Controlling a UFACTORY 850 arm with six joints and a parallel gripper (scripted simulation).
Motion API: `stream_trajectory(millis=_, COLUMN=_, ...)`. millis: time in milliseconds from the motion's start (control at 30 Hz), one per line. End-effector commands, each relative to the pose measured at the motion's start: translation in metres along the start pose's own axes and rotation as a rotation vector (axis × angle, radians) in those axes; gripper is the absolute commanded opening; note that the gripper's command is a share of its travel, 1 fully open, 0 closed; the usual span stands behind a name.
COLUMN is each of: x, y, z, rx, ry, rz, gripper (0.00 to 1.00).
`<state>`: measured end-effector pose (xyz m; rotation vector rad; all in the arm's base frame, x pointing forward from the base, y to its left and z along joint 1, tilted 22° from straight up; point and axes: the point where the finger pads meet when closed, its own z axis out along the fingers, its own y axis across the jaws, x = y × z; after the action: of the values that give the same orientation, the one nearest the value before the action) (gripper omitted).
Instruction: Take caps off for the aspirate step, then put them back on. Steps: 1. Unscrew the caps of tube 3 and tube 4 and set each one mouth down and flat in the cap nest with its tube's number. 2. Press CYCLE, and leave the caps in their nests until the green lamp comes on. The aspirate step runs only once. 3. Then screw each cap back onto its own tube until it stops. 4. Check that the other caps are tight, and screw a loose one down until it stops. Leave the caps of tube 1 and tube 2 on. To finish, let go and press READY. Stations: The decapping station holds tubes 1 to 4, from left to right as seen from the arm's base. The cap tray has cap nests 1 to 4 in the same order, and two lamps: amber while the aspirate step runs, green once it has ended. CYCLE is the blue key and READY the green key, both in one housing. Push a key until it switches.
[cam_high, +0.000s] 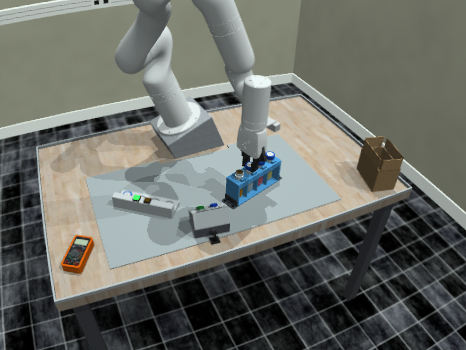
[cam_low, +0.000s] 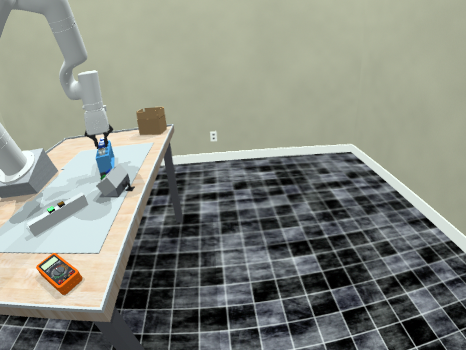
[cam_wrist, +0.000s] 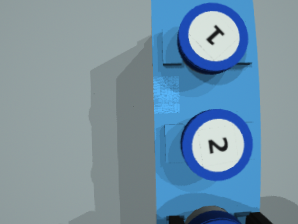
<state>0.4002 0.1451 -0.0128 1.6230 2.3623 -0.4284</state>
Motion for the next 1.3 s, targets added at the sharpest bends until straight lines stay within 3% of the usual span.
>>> stream_trajectory(millis=0, x=0.0001, y=0.0007, z=-0.0002, rx=-0.022, ry=-0.007, rz=0.181, gripper=0.0)
stream_trajectory(millis=267, x=0.0001, y=0.0007, z=0.0, rx=-0.023, ry=-0.005, rz=0.366, gripper=0.0)
stream_trajectory(millis=433, x=0.0001, y=0.0007, z=0.0, rx=-0.023, ry=-0.005, rz=0.366, gripper=0.0)
stream_trajectory(millis=467, x=0.0001, y=0.0007, z=0.0, rx=-0.023, ry=-0.005, rz=0.366, gripper=0.46)
stream_trajectory(millis=867, x=0.0001, y=0.0007, z=0.0, rx=-0.023, ry=-0.005, rz=0.366, gripper=0.46)
stream_trajectory(millis=1267, x=0.0001, y=0.0006, z=-0.0009, rx=-0.021, ry=-0.01, rz=-0.074, gripper=0.46)
